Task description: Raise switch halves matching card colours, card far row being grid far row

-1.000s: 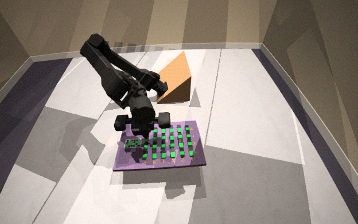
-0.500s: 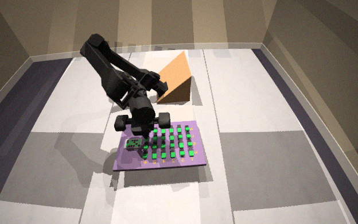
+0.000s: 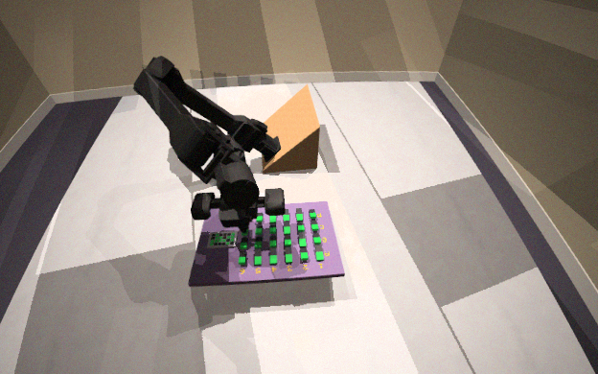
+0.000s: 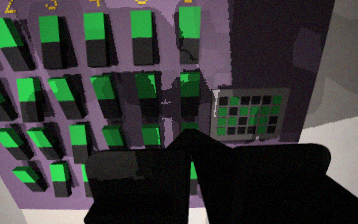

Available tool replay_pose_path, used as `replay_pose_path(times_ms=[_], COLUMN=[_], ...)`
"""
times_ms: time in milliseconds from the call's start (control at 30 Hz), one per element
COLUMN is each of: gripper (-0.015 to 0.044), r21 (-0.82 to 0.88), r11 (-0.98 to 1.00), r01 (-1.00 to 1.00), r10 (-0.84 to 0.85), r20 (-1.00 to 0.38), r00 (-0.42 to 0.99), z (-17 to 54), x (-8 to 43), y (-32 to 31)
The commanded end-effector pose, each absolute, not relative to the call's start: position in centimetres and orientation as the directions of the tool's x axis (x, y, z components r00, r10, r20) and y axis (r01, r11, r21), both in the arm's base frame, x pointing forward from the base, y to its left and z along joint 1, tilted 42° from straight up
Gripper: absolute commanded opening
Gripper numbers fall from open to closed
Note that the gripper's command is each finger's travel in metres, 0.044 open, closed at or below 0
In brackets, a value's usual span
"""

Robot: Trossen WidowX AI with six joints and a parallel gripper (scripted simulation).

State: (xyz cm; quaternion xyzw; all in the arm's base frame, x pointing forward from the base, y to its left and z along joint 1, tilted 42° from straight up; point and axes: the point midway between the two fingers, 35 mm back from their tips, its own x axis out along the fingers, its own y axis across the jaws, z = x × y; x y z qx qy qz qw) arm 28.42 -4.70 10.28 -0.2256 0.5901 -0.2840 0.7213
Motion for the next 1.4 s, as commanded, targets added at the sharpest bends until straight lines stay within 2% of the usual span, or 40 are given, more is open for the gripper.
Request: replay_pose_path(times_ms=[0, 667, 900, 1067, 1367], gripper=[0.0000, 0.0000, 0.0000, 0.0000, 0.0000], r21=[-0.665, -0.665, -0.664, -0.661, -0.661], r11=[0.734, 0.734, 0.736, 0.738, 0.738], r01=[0.138, 0.138, 0.136, 0.136, 0.137], r10=[-0.679, -0.679, -0.677, -0.675, -0.675], r20=[-0.720, -0.720, -0.717, -0.719, -0.719], r00=[0.142, 0.142, 0.166, 0.167, 0.167], z=[10.2, 10.0, 14.6, 14.3, 10.1], x=[28.4, 28.5, 27.3, 27.5, 29.3], y=[-4.8, -5.0, -0.5, -0.1, 5.8])
